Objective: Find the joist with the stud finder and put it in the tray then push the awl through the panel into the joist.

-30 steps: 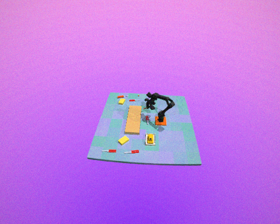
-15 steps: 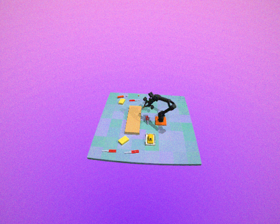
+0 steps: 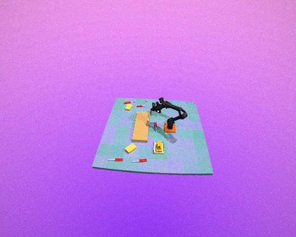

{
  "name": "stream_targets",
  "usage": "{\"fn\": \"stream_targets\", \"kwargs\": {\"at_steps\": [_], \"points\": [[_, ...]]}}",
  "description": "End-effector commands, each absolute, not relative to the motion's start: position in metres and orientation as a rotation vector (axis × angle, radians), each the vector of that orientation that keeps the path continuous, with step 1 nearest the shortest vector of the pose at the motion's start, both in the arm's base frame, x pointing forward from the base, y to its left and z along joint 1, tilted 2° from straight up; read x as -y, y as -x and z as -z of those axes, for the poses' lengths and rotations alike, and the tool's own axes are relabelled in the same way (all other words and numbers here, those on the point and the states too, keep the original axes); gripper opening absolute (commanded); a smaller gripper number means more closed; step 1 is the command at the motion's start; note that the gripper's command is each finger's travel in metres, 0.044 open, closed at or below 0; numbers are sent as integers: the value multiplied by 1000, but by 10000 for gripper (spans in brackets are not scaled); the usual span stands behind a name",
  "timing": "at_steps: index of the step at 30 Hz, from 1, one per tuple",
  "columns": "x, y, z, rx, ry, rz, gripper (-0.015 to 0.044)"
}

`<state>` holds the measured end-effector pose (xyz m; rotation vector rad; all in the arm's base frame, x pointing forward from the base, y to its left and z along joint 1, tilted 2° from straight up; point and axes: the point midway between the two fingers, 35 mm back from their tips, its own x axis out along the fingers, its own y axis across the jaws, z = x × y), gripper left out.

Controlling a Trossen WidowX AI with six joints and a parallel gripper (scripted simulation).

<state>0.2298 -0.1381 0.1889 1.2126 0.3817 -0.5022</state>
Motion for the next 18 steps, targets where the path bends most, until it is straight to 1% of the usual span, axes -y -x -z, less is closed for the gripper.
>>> {"fn": "stream_targets", "kwargs": {"at_steps": [1,18], "points": [[136,-233,-199,-346,-1034,400,0],[120,-233,-236,-165,-265,128,0]]}}
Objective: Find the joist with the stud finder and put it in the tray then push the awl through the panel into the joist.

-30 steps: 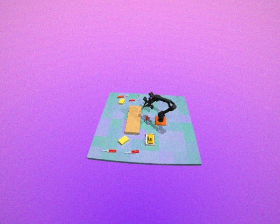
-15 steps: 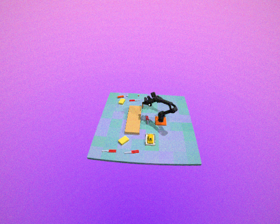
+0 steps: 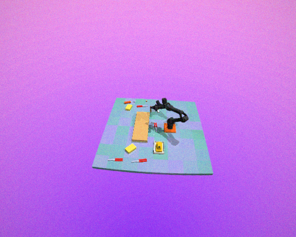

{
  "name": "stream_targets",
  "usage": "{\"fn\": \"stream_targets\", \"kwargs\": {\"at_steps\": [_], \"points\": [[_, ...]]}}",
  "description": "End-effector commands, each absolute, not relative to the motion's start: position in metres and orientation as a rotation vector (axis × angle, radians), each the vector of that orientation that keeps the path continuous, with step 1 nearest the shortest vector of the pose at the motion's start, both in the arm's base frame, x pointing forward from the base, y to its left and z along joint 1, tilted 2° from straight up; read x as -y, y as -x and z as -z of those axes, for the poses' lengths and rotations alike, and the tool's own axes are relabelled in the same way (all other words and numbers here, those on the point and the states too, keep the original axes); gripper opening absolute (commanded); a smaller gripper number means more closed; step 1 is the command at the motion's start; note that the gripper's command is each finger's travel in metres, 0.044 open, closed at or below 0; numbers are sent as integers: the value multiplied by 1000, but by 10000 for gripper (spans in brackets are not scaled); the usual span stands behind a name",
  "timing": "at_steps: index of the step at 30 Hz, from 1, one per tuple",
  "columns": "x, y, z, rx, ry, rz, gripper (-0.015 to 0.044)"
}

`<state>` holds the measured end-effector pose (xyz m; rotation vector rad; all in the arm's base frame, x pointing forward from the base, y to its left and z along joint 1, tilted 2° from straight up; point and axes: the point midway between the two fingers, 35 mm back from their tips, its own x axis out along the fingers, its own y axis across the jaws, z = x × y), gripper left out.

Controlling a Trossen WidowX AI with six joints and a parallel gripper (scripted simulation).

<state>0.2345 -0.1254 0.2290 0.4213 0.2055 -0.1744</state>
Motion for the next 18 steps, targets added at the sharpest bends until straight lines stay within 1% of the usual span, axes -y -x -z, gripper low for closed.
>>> {"fn": "stream_targets", "kwargs": {"at_steps": [1,3,4,18], "points": [[119,-233,-238,-153,-217,117,0],[116,-232,-242,-128,-121,96,0],[122,-234,-235,-171,-280,137,0],[107,-269,-228,-210,-226,116,0]]}}
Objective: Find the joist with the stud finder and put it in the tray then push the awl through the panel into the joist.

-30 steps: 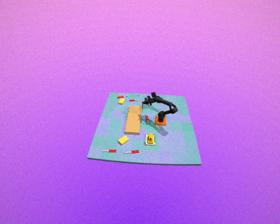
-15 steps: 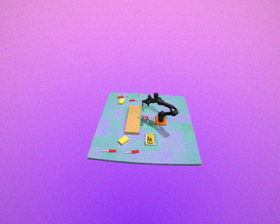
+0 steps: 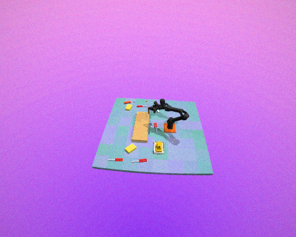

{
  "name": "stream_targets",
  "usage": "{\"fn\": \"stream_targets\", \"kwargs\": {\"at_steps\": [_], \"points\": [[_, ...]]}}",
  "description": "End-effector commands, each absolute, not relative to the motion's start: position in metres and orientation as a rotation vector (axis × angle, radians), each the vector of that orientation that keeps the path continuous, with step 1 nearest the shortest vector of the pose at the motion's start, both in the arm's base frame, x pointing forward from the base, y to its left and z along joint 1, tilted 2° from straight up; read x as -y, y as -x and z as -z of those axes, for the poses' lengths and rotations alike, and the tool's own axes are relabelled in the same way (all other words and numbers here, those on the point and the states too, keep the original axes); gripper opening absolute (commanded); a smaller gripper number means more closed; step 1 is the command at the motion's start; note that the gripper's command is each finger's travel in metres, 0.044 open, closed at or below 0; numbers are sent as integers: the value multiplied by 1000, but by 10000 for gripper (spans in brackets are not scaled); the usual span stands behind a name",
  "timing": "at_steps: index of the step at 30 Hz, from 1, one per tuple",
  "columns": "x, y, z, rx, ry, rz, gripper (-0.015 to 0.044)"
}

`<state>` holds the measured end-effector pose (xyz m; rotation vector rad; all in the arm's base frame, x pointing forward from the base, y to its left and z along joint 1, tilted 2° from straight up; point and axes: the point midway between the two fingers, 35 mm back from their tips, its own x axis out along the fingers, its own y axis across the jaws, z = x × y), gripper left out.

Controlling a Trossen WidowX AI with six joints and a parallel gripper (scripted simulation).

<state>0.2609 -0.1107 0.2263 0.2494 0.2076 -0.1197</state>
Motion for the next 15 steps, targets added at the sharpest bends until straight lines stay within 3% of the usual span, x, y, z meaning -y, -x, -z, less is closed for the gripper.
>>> {"fn": "stream_targets", "kwargs": {"at_steps": [1,15], "points": [[105,-272,-227,-213,-222,114,0],[77,-307,-219,-237,-171,89,0]]}}
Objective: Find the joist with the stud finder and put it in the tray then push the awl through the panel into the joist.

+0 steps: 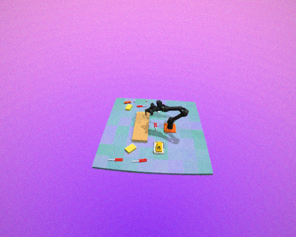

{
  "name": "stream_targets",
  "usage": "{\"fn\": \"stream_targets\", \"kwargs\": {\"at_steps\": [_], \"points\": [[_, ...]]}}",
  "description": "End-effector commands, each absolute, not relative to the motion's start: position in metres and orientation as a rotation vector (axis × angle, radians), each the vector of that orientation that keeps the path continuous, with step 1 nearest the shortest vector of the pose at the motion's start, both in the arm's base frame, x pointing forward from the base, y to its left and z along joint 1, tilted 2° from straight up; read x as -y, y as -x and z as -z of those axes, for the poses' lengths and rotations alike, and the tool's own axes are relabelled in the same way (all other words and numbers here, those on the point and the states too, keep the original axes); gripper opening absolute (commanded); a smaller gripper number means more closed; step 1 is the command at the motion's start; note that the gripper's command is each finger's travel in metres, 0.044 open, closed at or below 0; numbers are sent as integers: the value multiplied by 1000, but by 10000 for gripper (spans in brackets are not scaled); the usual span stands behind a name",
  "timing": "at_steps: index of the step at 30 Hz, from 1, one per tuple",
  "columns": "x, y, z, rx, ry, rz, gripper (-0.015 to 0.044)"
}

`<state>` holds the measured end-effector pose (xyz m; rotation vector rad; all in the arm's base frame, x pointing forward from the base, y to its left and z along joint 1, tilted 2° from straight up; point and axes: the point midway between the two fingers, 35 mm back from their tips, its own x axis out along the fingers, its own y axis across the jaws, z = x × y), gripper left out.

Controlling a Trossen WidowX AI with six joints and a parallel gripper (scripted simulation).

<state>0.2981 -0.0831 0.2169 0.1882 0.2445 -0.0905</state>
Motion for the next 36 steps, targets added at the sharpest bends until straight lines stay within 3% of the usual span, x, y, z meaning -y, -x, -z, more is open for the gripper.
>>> {"fn": "stream_targets", "kwargs": {"at_steps": [1,36], "points": [[74,-309,-218,-237,-167,89,0],[-40,-366,-205,-181,-60,80,0]]}}
